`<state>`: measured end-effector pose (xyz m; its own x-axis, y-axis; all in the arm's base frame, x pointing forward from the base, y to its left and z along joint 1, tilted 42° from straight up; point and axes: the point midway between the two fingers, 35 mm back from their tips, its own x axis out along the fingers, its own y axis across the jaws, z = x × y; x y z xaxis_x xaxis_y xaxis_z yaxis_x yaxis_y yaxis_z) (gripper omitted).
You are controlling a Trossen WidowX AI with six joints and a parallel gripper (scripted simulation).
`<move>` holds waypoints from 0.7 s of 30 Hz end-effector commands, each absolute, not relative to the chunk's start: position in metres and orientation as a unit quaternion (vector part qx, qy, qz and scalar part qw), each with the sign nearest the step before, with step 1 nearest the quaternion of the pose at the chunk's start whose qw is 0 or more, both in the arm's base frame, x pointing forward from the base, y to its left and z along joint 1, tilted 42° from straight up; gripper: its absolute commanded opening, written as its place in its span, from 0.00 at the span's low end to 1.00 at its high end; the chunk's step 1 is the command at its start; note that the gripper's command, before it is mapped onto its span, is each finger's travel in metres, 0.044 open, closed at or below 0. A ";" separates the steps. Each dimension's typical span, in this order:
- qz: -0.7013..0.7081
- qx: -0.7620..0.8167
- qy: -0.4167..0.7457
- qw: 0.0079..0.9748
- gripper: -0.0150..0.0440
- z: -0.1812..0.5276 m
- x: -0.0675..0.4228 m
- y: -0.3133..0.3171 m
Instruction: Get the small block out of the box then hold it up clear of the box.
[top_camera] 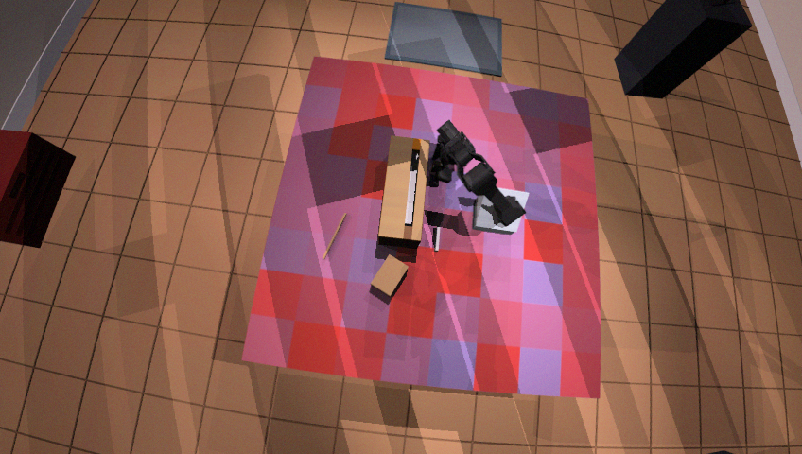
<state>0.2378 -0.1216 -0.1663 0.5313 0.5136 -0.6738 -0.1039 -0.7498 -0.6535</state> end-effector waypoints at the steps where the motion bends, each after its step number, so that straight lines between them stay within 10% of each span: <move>1: 0.468 -0.808 -0.128 0.335 0.56 -0.168 0.237 -0.118; 10: 0.468 -0.808 -0.128 0.334 0.25 -0.162 0.236 -0.124; 21: 0.468 -0.810 -0.127 0.331 0.25 -0.121 0.229 -0.161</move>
<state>0.2298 -0.1515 -0.1303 0.5290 0.5200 -0.6706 -0.1088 -0.7421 -0.6614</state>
